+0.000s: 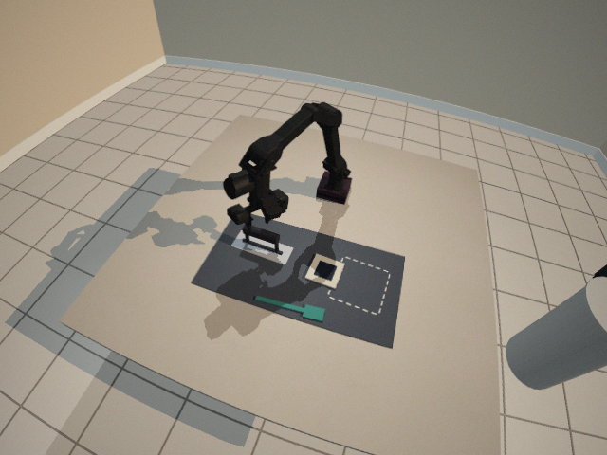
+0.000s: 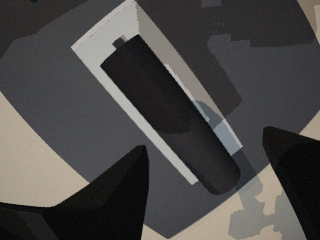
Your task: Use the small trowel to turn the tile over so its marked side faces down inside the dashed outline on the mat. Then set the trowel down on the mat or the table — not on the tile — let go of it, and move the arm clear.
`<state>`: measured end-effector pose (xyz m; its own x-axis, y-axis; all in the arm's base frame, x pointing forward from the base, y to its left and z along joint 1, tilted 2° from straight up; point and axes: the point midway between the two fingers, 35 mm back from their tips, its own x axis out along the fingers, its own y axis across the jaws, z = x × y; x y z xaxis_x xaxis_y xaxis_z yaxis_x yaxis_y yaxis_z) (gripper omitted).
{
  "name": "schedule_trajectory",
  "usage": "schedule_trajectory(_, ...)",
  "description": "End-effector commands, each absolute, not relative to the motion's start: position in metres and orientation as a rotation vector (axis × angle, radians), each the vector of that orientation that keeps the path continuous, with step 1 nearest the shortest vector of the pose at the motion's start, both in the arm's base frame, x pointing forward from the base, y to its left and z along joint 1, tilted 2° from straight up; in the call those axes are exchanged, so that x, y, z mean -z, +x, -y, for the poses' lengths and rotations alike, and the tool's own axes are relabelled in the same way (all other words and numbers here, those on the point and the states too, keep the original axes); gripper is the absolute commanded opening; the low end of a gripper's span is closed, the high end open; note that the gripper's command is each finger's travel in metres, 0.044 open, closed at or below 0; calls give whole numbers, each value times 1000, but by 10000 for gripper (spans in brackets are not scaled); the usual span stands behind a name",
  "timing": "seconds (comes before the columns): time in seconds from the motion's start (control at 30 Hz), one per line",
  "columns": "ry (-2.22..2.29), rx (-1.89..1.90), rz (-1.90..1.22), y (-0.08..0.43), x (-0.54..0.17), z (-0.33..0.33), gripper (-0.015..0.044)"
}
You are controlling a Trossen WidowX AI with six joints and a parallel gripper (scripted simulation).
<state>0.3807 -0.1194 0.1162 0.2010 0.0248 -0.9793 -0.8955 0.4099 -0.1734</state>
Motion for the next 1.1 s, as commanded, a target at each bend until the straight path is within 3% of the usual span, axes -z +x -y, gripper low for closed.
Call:
schedule_trajectory(0.0, -845, -705, -1195, 380, -113, 119, 300)
schedule_trajectory(1.07, -111, -105, -1100, 369, -98, 122, 300)
